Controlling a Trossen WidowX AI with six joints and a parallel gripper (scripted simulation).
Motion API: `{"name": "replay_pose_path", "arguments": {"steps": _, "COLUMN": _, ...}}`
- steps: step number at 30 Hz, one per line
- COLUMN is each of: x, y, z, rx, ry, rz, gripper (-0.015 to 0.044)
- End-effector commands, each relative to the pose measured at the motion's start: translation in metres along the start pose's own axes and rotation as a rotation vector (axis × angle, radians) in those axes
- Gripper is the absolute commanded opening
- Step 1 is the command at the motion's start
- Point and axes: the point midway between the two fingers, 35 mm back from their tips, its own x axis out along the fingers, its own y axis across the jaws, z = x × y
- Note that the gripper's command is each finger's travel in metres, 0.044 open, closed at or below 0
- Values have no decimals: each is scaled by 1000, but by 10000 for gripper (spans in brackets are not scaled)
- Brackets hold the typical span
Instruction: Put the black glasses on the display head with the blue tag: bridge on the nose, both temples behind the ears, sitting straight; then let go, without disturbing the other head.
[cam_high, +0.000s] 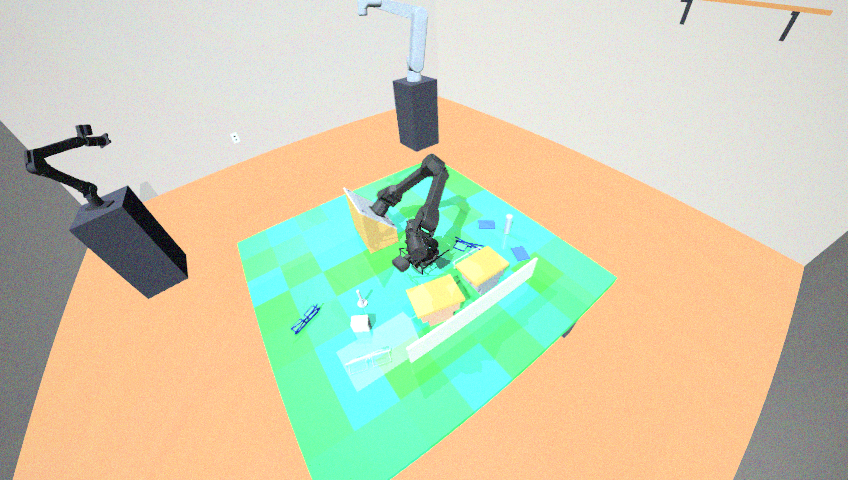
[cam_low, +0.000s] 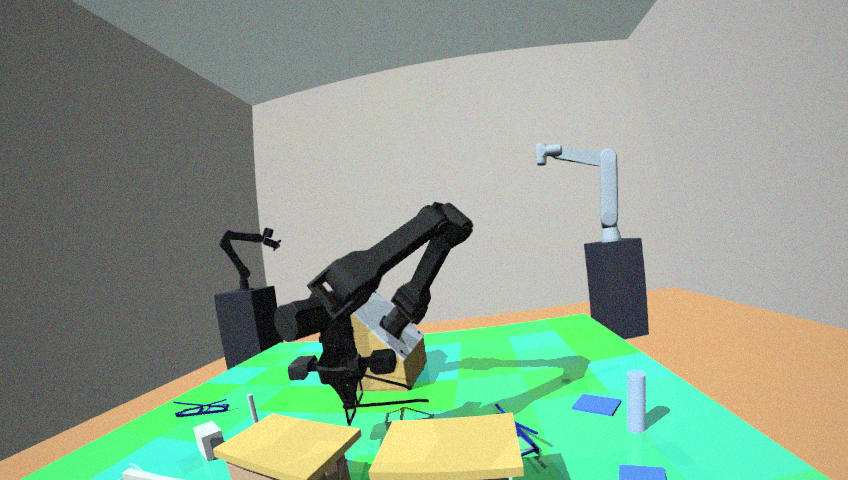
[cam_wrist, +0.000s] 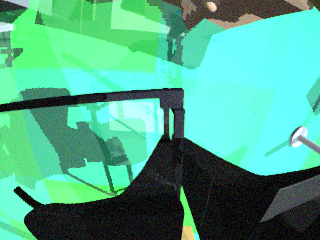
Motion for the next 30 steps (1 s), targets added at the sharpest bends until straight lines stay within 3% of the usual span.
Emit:
{"name": "replay_pose_path", "arguments": {"steps": 1, "x": -29, "y": -1, "z": 1, "rx": -7, "ry": -5, "rz": -3, "gripper": 0}}
{"name": "replay_pose_path", "arguments": {"steps": 12, "x": -43, "y": -7, "z": 3, "rx": -60, "ry": -6, "rz": -2, "gripper": 0}}
{"name": "replay_pose_path", "arguments": {"steps": 30, "x": -48, "y": -64, "z": 5, "rx": -565, "ry": -2, "rz": -13, "gripper": 0}}
